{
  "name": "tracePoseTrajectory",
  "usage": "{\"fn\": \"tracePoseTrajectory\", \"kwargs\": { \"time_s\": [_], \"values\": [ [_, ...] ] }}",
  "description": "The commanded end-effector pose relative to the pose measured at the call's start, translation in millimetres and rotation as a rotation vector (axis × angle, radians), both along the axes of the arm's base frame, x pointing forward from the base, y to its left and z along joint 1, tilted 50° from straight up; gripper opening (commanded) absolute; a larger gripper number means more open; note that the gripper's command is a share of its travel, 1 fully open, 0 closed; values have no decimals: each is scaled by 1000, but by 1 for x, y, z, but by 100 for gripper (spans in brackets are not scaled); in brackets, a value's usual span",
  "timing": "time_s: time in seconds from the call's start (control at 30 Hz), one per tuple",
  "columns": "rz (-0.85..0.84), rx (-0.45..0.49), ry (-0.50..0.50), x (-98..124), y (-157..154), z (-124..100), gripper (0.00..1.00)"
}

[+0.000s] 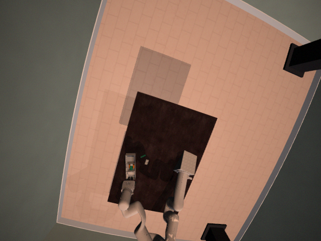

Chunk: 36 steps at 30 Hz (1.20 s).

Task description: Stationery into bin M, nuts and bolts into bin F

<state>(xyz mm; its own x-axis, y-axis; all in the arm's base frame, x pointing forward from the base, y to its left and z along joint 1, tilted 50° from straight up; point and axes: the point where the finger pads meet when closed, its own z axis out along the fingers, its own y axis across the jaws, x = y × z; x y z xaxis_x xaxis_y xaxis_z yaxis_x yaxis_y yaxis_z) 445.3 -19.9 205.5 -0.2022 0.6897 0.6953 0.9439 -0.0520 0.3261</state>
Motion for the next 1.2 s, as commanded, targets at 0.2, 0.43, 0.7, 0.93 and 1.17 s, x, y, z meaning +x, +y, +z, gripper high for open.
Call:
{"fn": "tracePoseTrajectory", "kwargs": {
  "time_s": [0.2,0.43,0.7,0.93,1.17],
  "values": [
    [-1,-1,-3,3,6,-6,0],
    [-1,-1,-3,7,16,-15,0],
    [-1,-1,-3,10,25,-22,0],
    [-1,-1,-3,14,35,-31,0],
    [-1,-1,-3,14,36,-33,0]
  ]
}}
